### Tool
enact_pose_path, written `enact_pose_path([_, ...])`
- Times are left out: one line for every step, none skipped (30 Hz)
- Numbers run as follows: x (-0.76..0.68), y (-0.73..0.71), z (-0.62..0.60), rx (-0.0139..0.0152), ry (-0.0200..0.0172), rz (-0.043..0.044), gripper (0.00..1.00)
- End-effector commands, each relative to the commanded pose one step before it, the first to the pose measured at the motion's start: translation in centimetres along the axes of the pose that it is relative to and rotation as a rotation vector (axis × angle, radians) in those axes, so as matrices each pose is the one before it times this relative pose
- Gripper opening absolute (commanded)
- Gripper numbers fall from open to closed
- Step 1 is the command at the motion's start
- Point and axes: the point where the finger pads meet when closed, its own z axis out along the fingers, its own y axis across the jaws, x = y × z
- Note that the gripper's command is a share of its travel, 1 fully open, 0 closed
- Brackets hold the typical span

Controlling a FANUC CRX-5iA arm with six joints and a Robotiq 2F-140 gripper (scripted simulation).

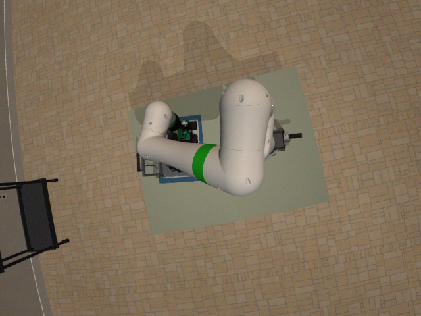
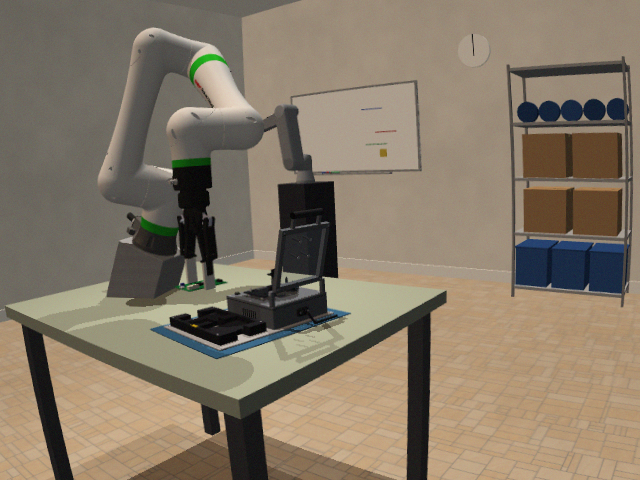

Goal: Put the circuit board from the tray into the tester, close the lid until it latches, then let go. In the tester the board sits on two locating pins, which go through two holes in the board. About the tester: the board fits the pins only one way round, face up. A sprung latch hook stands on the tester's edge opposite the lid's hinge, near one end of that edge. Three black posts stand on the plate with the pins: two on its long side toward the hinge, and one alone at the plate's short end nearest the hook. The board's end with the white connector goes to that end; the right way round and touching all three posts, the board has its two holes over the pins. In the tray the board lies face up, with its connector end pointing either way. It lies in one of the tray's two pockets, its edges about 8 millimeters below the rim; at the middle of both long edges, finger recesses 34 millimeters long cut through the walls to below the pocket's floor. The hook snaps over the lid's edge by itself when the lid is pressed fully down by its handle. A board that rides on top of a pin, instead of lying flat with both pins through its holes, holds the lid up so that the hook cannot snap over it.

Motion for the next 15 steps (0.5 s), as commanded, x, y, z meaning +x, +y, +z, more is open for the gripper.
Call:
enact_pose_path([-0.009,0.014,-0.619,-0.00024,-0.00010,0.00003,0.46])
enact_pose_path([0.000,0.000,-0.133,0.00000,0.00000,0.00000,0.46])
enact_pose_path([0.000,0.000,-0.112,0.00000,0.00000,0.00000,0.46])
enact_pose_path([0.000,0.000,-0.093,0.00000,0.00000,0.00000,0.46])
enact_pose_path([0.000,0.000,-0.073,0.00000,0.00000,0.00000,0.46])
enact_pose_path([0.000,0.000,-0.055,0.00000,0.00000,0.00000,0.46])
enact_pose_path([0.000,0.000,-0.039,0.00000,0.00000,0.00000,0.46])
enact_pose_path([0.000,0.000,-0.025,0.00000,0.00000,0.00000,0.46])
enact_pose_path([0.000,0.000,-0.013,0.00000,0.00000,0.00000,0.46])
enact_pose_path([0.000,0.000,-0.005,0.00000,0.00000,0.00000,0.46])
enact_pose_path([0.000,0.000,-0.001,0.00000,0.00000,0.00000,0.46])
enact_pose_path([0.000,0.000,0.000,0.00000,0.00000,0.00000,0.46])
enact_pose_path([0.000,0.000,0.000,0.00000,0.00000,0.00000,0.46])
enact_pose_path([0.000,0.000,0.000,0.00000,0.00000,0.00000,0.46])
enact_pose_path([0.000,0.000,0.000,0.00000,0.00000,0.00000,0.46])
